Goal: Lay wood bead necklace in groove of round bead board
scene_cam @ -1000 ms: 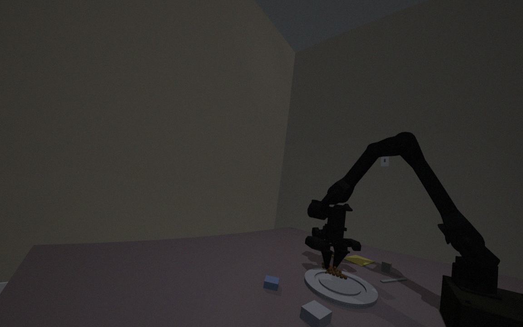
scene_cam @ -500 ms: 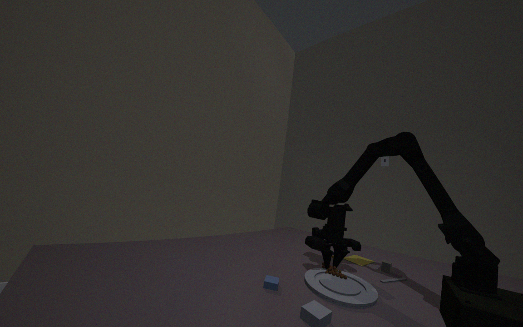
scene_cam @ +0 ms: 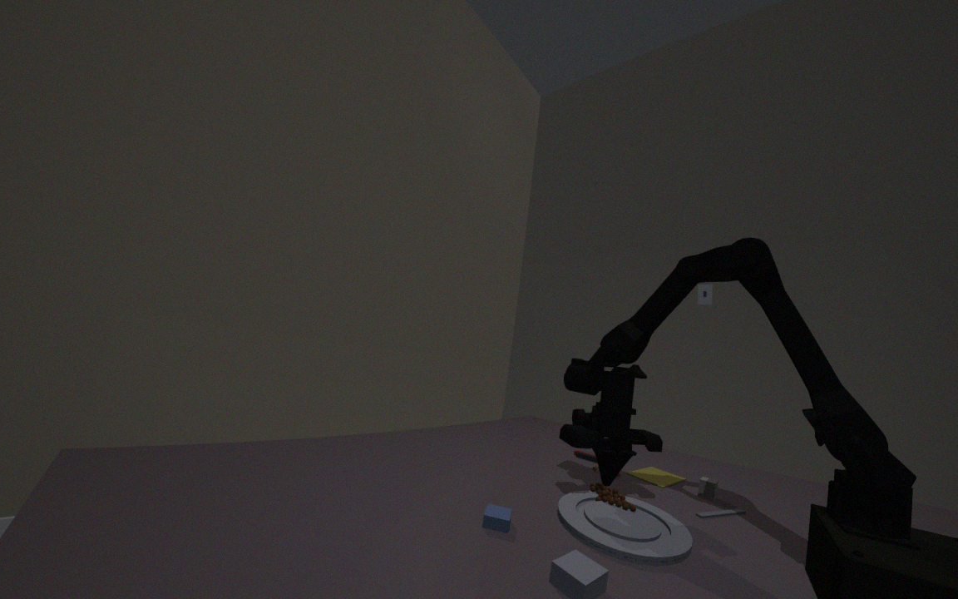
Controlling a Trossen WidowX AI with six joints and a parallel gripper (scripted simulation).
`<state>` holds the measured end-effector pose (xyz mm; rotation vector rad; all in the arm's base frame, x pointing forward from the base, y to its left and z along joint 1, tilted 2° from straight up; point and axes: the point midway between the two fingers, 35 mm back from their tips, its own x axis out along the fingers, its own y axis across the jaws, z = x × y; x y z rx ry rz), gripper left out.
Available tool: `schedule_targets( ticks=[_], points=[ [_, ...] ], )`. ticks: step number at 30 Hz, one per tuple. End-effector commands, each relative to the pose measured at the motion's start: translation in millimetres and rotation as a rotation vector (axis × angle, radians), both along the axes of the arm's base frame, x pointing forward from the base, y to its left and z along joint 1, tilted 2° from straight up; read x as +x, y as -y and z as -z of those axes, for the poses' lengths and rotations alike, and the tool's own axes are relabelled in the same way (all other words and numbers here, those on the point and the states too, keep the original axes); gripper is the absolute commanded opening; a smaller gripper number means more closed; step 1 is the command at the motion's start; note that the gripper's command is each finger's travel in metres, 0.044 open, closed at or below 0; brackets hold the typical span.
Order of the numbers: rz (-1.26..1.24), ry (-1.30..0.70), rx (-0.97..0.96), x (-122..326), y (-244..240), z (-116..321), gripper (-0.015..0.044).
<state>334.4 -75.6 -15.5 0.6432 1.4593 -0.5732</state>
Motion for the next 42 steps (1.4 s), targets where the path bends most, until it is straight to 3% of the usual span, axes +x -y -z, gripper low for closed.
schedule_targets(
  ticks=[1, 12, 26, 42],
  points=[
    [0.003, -0.006, -0.001, -3, -9, 0, 0.0],
    [0.002, -0.007, 0.002, -14, -42, -1, 0.0],
    [0.002, -0.007, 0.003, -14, -43, 13, 0.0],
    [0.0, -0.005, 0.003, -14, -43, 3, 0.042]
  ],
)
